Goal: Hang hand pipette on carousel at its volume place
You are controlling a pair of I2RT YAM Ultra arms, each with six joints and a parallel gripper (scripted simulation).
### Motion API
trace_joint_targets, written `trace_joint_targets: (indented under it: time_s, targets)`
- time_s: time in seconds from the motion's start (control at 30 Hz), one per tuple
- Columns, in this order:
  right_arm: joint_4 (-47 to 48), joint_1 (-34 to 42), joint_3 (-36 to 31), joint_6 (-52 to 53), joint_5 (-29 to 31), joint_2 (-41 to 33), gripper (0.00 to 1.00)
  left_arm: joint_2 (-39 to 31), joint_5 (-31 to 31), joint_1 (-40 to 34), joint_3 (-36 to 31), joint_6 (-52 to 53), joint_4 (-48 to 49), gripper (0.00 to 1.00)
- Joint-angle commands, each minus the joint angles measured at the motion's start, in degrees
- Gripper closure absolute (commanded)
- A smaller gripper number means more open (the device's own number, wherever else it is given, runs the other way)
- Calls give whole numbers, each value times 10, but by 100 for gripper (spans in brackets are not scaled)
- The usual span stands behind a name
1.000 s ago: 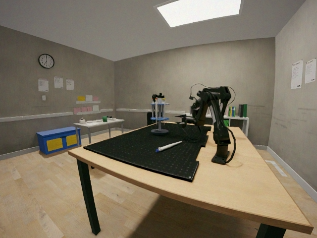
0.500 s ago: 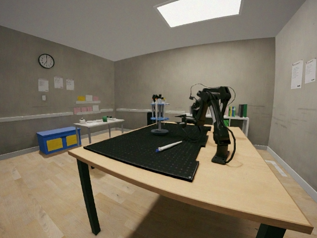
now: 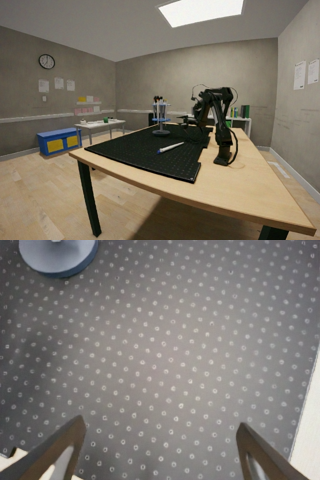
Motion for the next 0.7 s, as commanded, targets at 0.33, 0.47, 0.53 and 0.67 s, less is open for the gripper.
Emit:
trace_joint_targets:
  time_s: [0.33,0.47,0.53,0.67]
  targets:
    - [7,-5,9,-3,-11,-2,0,-11,4,-4,0,10,-17,51]
    - [7,-5,9,-3,-11,-2,0,-11,4,-4,0,10,-17,51]
    - [7,-5,9,-3,-11,-2,0,-11,4,-4,0,10,-17,51]
    - [7,-5,9,-3,-11,-2,0,1,3,-6,0,9,-16,51]
